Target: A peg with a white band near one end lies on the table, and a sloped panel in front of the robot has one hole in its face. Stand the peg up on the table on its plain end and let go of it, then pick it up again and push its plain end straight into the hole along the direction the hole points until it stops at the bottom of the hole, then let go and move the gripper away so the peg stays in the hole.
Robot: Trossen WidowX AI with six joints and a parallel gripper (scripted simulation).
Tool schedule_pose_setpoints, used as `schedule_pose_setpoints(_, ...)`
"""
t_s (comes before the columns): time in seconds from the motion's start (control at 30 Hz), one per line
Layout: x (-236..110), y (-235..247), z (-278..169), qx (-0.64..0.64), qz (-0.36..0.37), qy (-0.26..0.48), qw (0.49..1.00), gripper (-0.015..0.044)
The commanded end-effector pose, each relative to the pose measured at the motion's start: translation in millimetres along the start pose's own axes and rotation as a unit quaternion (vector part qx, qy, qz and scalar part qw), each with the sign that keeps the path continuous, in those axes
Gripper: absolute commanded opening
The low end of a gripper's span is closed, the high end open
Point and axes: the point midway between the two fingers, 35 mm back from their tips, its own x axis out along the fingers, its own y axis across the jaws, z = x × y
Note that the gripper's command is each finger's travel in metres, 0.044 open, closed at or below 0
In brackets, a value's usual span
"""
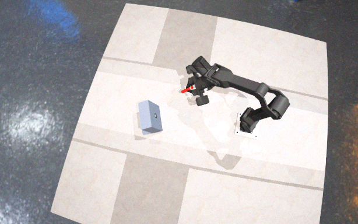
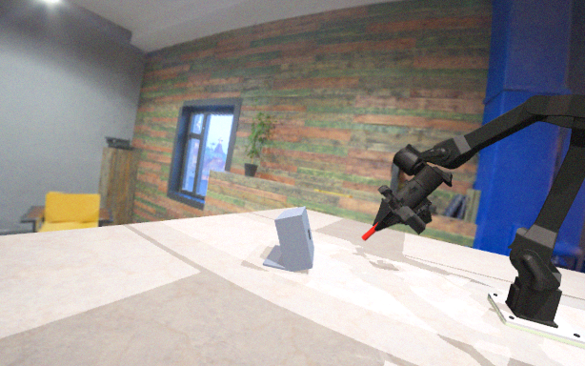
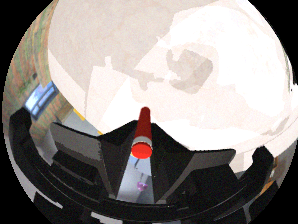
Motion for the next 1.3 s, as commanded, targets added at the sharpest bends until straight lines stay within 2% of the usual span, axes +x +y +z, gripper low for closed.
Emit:
schedule_pose_setpoints(0.0, 1, -2, -4, -0.003, 0.004, 0.017, 1.0, 0.0)
schedule_pose_setpoints(1.27, 8, -26, -30, -0.033, 0.028, 0.132, 0.99, 0.0)
